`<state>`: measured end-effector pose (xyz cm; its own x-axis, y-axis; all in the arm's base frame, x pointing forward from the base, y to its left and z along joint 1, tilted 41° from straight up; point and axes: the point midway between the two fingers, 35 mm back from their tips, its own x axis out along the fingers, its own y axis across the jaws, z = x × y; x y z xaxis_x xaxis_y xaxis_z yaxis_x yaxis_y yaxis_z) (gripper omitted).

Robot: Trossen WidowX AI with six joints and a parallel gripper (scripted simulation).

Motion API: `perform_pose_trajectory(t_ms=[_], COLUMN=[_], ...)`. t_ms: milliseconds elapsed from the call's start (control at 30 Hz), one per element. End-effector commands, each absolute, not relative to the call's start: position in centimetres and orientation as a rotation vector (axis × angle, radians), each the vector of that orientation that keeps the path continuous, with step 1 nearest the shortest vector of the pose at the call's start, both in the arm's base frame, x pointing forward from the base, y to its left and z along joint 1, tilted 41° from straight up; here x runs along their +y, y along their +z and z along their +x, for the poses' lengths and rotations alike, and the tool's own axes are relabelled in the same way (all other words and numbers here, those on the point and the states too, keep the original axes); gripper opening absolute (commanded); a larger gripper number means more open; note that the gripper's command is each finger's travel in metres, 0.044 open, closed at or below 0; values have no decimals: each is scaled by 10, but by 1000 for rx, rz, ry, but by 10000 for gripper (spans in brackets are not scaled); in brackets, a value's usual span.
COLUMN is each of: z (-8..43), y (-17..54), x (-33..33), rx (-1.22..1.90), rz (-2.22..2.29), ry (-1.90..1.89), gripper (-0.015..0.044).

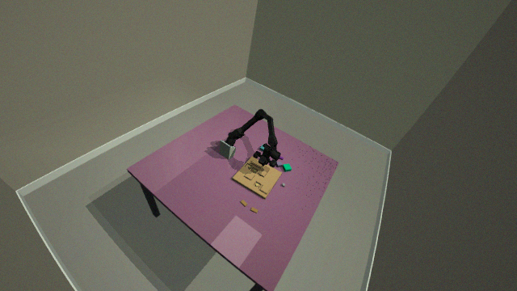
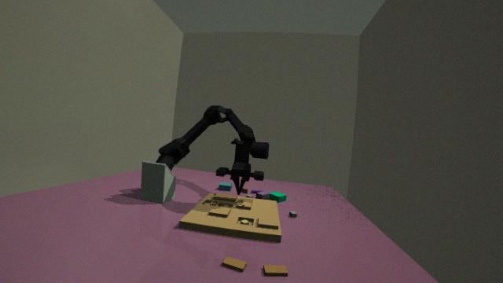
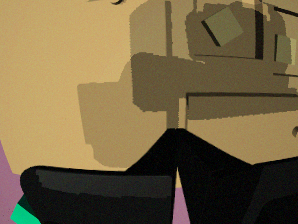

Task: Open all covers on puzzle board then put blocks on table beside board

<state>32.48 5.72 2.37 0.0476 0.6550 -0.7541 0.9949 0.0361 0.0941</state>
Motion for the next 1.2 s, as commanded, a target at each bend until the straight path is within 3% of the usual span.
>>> perform_pose_trajectory(t_ms=[0,1167], z=[323,336], y=[19,9], x=[60,78], rx=[1681,1682], rz=[1691,1693], ry=[-682,-679], gripper=[0,0])
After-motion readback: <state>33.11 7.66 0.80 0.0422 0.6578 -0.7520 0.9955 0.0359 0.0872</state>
